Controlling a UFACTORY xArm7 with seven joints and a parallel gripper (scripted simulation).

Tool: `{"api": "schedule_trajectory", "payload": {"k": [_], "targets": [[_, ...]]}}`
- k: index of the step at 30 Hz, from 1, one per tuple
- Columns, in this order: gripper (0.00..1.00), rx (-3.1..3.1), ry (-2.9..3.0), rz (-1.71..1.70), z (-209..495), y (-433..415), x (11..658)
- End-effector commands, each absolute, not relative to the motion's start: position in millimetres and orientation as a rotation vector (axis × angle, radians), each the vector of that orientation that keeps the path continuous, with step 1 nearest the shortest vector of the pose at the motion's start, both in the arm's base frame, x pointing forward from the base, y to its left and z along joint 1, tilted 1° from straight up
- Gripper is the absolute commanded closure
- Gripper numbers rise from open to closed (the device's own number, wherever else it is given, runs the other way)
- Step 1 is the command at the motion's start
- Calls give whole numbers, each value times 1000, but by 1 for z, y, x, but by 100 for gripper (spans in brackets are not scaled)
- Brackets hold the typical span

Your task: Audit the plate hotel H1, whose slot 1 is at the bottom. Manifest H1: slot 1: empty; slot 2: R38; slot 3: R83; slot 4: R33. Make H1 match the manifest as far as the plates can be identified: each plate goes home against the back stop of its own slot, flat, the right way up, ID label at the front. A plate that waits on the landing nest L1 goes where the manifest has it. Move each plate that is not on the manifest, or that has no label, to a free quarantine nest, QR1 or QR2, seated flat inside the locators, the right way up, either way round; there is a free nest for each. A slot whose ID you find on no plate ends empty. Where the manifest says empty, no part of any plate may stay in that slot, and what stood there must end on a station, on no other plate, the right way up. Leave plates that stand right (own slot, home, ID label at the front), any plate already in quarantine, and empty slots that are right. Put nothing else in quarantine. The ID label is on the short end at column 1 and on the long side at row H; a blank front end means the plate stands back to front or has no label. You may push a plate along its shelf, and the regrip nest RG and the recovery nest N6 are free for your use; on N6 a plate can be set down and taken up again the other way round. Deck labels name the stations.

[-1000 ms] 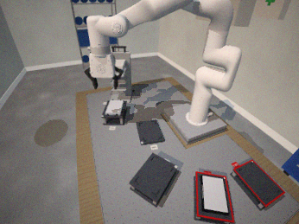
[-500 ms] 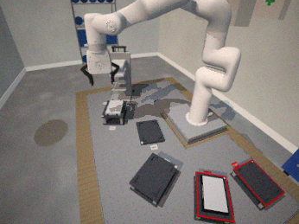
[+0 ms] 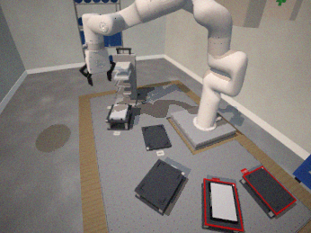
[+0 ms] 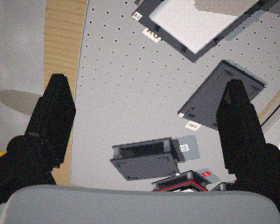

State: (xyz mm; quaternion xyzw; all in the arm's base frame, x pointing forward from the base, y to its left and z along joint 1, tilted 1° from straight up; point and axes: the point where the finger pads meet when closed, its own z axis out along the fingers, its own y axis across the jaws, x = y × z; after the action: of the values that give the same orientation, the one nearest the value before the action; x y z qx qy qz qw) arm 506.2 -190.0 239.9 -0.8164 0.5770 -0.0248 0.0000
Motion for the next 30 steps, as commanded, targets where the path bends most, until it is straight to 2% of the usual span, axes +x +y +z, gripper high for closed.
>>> {"api": "schedule_trajectory", "payload": {"k": [1, 25, 30], "targets": [[0, -2707, 1580, -27, 243, -214, 518], [0, -3100, 505, -30, 243, -233, 526], [0, -3101, 499, -30, 243, -233, 526]]}}
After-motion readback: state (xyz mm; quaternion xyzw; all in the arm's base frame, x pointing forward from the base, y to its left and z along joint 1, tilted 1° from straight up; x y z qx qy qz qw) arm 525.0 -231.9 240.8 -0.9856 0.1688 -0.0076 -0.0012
